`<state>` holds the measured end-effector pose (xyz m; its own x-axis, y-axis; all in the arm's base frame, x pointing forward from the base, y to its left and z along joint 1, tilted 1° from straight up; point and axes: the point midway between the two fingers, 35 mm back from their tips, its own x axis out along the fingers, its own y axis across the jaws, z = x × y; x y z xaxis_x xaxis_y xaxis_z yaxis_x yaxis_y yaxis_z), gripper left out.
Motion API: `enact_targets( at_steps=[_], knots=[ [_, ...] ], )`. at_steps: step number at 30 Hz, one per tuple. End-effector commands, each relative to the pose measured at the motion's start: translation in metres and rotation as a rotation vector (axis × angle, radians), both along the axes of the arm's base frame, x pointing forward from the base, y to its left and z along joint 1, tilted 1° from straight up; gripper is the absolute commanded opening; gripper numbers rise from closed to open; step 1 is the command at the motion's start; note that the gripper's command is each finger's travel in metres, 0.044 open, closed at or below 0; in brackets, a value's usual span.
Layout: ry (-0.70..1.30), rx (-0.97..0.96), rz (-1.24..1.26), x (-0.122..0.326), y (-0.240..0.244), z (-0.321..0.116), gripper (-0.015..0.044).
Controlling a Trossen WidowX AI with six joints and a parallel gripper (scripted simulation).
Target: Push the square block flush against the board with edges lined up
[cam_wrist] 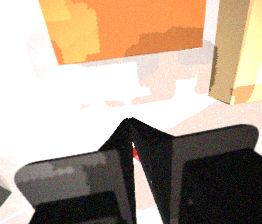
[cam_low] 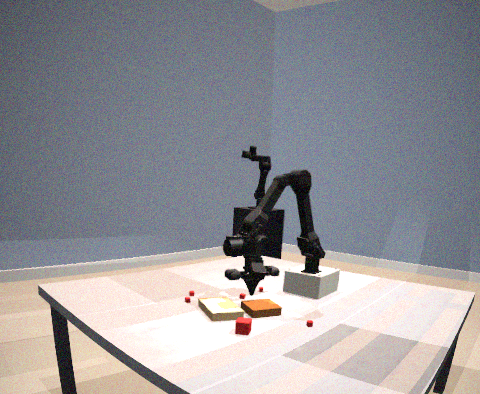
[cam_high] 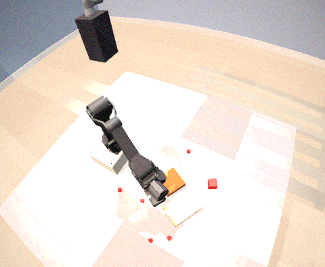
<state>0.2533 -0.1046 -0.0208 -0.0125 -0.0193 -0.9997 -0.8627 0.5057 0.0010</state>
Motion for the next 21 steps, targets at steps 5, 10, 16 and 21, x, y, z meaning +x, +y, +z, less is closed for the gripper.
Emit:
enact_targets(
  at_steps=[5, 10, 16, 21],
  knots=[
    [-0.032, -0.008, -0.003, 0.005, -0.001, 0.032, 0.0000],
    [-0.034, -0.006, -0.125, 0.006, 0.010, 0.031, 0.0000],
    [-0.039, -0.004, -0.334, 0.007, 0.028, 0.031, 0.0000],
    [-0.042, -0.002, -0.508, 0.007, 0.044, 0.031, 0.0000]
  ],
)
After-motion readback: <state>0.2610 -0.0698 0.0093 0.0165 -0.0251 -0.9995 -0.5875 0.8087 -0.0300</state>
